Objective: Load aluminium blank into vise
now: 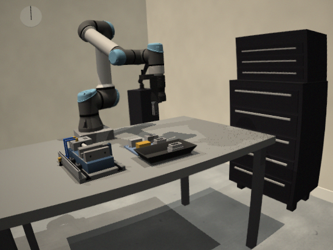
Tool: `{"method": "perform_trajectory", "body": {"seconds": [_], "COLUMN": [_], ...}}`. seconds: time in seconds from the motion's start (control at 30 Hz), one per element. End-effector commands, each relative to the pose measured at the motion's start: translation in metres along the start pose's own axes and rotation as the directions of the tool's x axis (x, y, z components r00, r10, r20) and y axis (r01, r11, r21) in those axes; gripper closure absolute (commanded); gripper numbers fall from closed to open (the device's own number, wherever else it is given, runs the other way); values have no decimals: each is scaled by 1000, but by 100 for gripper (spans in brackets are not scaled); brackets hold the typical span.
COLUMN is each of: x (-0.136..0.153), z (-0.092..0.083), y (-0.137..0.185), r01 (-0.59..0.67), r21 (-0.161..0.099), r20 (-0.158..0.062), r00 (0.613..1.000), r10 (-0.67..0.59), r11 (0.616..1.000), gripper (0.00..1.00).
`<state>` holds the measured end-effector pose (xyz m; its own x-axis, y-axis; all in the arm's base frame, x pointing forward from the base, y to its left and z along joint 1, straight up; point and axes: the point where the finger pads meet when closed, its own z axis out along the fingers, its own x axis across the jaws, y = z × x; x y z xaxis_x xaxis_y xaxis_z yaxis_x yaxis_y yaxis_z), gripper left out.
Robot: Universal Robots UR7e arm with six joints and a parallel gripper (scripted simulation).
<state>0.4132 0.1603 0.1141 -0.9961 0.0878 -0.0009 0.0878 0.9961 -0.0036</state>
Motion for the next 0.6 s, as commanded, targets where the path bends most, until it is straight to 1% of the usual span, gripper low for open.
{"method": "perform_trajectory", "body": {"seconds": [0.0,0.07,0.3,0.57], "x": [0,0,0,0], "z": [-16,-16,-26,-28], "y": [0,0,0,0], "r01": [0,0,0,0], "r21": [0,0,0,0], "r20": [1,1,1,1], "r00": [1000,1000,1000,1000], "r10": [0,0,0,0], "r11": [1000,1000,1000,1000], "gripper": [100,100,100,100]}}
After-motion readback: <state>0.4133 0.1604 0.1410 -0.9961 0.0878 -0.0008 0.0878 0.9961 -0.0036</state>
